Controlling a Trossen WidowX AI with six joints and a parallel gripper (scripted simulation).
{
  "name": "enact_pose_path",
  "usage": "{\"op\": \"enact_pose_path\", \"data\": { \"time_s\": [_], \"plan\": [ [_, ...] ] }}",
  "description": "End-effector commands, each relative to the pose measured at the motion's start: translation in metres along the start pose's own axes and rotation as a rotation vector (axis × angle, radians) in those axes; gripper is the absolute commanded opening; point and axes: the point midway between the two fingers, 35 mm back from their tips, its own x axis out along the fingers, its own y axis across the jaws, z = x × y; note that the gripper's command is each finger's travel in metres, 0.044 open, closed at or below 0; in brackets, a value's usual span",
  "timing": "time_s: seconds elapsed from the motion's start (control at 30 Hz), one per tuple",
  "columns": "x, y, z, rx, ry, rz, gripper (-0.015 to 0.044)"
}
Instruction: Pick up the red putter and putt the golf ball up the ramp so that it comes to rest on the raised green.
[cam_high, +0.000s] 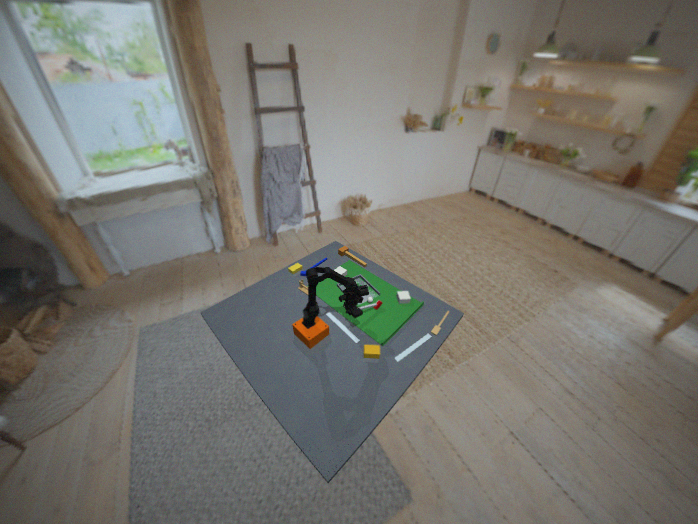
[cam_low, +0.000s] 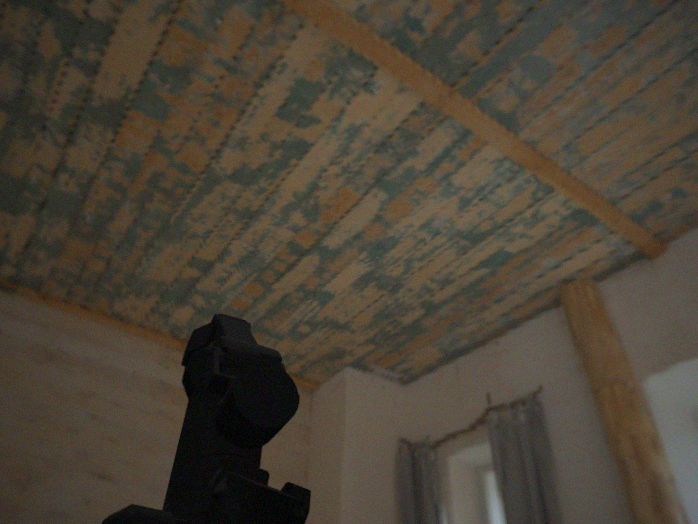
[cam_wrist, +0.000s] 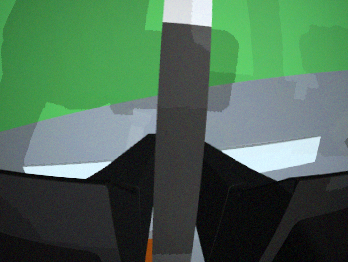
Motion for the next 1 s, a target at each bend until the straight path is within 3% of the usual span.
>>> {"op": "enact_pose_path", "data": {
  "time_s": [0.0,0.37,0.97],
  "plan": [
    [-0.004,0.006,-0.002,0.016,-0.008,-0.009,0.0000],
    [-0.061,0.006,-0.003,0.016,-0.008,-0.009,0.0000],
    [-0.053,0.007,-0.003,0.009,-0.001,-0.003,0.0000]
  ]
}}
